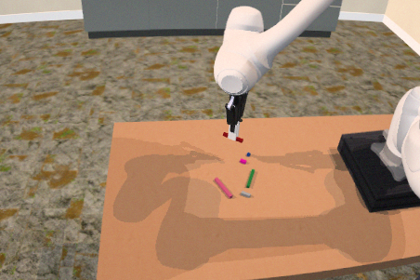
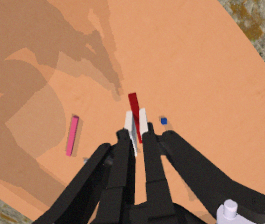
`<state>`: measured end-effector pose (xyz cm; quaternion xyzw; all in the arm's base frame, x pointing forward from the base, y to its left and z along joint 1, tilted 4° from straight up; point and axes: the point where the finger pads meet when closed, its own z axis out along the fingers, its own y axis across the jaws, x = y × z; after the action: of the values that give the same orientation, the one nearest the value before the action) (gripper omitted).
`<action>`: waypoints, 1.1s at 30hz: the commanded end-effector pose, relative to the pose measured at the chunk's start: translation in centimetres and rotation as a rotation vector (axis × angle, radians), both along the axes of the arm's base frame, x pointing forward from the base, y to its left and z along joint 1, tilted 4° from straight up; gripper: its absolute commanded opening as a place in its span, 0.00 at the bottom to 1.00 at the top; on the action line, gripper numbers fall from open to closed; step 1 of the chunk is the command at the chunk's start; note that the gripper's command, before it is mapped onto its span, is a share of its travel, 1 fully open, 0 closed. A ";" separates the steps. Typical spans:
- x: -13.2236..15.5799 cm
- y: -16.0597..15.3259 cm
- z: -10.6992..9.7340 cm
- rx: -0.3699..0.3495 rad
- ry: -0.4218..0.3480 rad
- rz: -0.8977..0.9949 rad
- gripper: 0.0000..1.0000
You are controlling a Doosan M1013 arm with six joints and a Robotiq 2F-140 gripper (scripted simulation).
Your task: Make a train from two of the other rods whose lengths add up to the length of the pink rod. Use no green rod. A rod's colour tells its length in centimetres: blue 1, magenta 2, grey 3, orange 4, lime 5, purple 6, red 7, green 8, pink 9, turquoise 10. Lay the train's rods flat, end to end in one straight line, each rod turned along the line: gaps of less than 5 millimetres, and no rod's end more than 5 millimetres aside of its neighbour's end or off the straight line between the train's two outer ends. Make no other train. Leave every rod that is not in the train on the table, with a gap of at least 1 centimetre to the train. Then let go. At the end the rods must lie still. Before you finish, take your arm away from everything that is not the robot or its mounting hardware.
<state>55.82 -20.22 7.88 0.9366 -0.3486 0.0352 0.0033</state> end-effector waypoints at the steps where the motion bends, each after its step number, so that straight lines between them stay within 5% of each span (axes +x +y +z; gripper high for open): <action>1: 0.0 0.0 -1.7 0.005 0.002 -0.003 0.03; 17: 0.3 -0.2 -7.1 0.005 0.002 -0.003 0.03; 33: 0.4 -0.2 -7.7 0.005 0.002 -0.003 0.03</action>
<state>56.31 -20.42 0.55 0.9366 -0.3485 0.0353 0.0031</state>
